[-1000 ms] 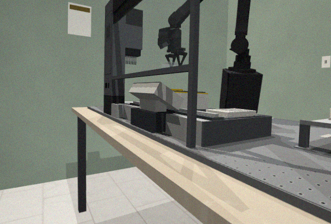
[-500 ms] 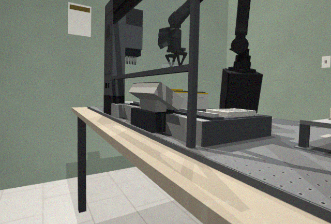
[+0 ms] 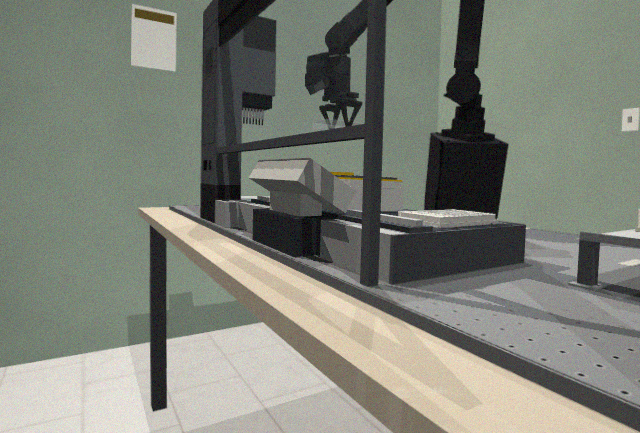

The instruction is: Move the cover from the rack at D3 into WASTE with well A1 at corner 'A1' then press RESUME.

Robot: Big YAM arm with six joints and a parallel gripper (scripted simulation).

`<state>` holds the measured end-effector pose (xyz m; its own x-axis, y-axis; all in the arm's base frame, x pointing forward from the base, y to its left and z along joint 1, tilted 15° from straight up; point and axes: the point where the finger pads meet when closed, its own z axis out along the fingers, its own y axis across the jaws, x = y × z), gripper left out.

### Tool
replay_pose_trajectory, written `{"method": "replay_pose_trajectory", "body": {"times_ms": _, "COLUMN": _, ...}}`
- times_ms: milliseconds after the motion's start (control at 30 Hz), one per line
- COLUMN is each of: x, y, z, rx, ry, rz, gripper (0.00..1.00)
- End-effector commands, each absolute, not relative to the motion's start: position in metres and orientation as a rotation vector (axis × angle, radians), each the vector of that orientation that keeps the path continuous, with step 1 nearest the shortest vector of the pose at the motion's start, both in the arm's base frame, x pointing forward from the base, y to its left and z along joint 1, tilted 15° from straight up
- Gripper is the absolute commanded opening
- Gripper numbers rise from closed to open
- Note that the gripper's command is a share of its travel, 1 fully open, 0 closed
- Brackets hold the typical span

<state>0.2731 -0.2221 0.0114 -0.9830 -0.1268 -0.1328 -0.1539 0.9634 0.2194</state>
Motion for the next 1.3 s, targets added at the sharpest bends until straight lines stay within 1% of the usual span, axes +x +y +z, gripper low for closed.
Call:
{"method": "replay_pose_trajectory", "body": {"times_ms": 0, "x": 0.292, "y": -0.253, "z": 0.019, "rx": -0.264, "ry": 2.958, "rz": 0.271, "gripper": 0.0}}
{"method": "replay_pose_trajectory", "body": {"times_ms": 633, "x": 0.299, "y": -0.332, "z": 0.0, "rx": -0.306, "ry": 2.965, "rz": 0.29, "gripper": 0.0}}
{"method": "replay_pose_trajectory", "body": {"times_ms": 700, "x": 0.299, "y": -0.331, "z": 0.0, "rx": -0.307, "ry": 2.965, "rz": 0.291, "gripper": 0.0}}
{"method": "replay_pose_trajectory", "body": {"times_ms": 733, "x": 0.313, "y": -0.322, "z": 0.001, "rx": -0.346, "ry": 2.961, "rz": 0.295, "gripper": 0.0}}
{"method": "replay_pose_trajectory", "body": {"times_ms": 767, "x": 0.313, "y": -0.322, "z": 0.001, "rx": -0.346, "ry": 2.961, "rz": 0.295, "gripper": 0.0}}
{"method": "replay_pose_trajectory", "body": {"times_ms": 1200, "x": 0.304, "y": -0.332, "z": 0.002, "rx": -0.306, "ry": 2.963, "rz": 0.288, "gripper": 0.0}}
{"method": "replay_pose_trajectory", "body": {"times_ms": 1267, "x": 0.304, "y": -0.322, "z": 0.002, "rx": -0.31, "ry": 2.963, "rz": 0.291, "gripper": 0.0}}
